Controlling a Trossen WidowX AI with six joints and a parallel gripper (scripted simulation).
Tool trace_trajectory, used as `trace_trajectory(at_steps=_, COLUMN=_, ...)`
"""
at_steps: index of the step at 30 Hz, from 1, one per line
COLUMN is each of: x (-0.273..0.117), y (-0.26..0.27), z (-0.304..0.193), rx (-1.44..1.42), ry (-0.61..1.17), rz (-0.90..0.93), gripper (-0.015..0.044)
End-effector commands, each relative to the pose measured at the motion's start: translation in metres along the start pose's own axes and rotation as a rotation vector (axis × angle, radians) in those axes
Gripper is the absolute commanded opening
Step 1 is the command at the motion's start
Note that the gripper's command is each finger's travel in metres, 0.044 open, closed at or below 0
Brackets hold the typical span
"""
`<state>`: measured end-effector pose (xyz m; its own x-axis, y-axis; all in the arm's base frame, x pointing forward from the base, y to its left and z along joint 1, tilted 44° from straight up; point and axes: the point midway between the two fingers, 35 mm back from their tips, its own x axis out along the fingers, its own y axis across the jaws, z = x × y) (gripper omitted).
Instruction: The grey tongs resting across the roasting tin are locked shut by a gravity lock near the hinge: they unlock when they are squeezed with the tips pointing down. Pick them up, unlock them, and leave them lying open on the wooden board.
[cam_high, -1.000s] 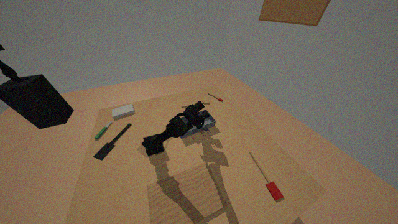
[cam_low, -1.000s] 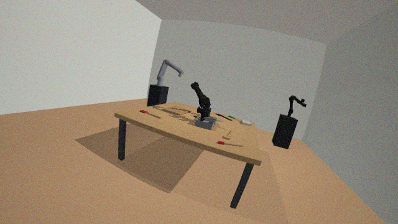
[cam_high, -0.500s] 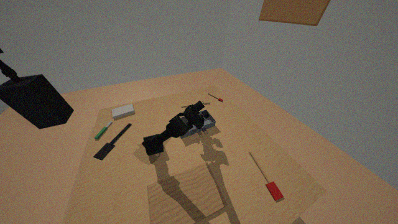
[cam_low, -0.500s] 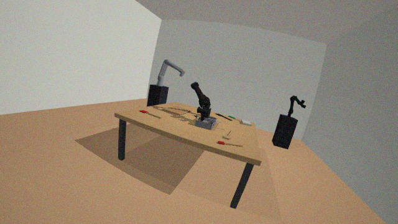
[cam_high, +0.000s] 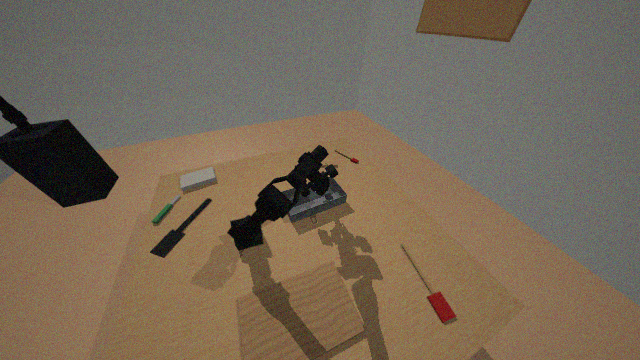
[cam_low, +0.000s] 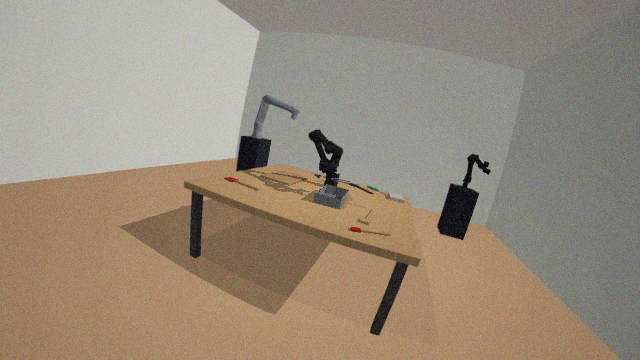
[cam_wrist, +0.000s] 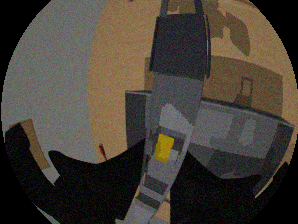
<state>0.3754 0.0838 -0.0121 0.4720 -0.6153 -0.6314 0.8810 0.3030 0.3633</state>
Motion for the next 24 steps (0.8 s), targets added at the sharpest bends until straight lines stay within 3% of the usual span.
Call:
trace_trajectory(at_steps=1, x=-0.0017, y=0.0017, z=0.0019, rx=0.008, ry=-0.006, rz=0.002, gripper=-0.0150)
trace_trajectory(at_steps=24, x=0.0029, y=-0.0018, z=-0.0056, rx=-0.127, ry=0.038, rz=-0.237, gripper=-0.0150)
